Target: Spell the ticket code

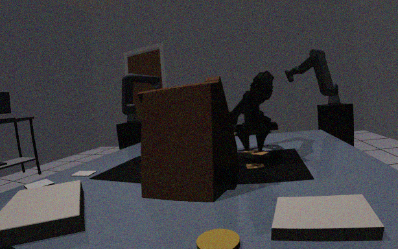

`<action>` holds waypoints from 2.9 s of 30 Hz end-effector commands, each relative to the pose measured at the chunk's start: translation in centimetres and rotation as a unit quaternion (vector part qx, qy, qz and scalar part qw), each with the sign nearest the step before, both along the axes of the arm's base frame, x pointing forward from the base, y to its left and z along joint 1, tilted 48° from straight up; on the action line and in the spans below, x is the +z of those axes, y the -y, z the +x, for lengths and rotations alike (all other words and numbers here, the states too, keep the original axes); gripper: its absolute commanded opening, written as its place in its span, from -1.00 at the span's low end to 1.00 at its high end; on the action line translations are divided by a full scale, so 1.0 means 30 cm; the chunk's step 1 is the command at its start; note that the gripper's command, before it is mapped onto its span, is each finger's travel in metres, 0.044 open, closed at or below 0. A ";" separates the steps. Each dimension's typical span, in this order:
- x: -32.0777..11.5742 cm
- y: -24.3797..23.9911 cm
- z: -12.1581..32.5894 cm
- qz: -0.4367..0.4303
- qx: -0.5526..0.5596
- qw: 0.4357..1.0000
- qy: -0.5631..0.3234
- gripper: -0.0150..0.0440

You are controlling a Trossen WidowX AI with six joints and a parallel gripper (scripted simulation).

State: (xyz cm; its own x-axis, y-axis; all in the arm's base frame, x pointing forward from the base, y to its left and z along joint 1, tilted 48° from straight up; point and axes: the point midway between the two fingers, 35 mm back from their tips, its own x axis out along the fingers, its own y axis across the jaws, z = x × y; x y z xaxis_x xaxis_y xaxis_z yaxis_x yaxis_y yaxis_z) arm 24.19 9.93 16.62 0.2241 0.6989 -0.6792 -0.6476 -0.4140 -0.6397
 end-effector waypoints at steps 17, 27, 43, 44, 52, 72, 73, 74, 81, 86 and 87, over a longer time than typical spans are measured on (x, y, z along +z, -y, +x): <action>0.088 0.074 0.124 0.022 -0.139 0.990 -0.014 -0.49; 0.159 0.157 0.196 0.039 -0.226 0.973 -0.002 -0.49; 0.283 0.324 0.291 0.079 -0.363 0.928 0.022 -0.49; 0.291 0.337 0.296 0.082 -0.372 0.924 0.024 -0.49; 0.363 0.439 0.328 0.109 -0.440 0.890 0.040 -0.49; 0.288 0.808 0.355 0.165 -0.610 0.775 -0.001 -0.49; 0.273 0.828 0.353 0.169 -0.616 0.770 -0.006 -0.49; 0.259 0.848 0.350 0.173 -0.622 0.764 -0.010 -0.49; 0.129 0.952 0.341 0.212 -0.653 0.724 -0.072 -0.49; 0.033 1.006 0.329 0.244 -0.668 0.692 -0.124 -0.49; 0.014 1.016 0.325 0.250 -0.671 0.685 -0.134 -0.49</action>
State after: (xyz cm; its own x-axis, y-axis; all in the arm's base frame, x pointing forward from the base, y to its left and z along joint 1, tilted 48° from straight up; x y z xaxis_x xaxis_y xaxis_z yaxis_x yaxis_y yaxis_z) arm 34.22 -19.70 18.74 0.8163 0.1254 -0.5639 -0.3708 0.8622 -0.3451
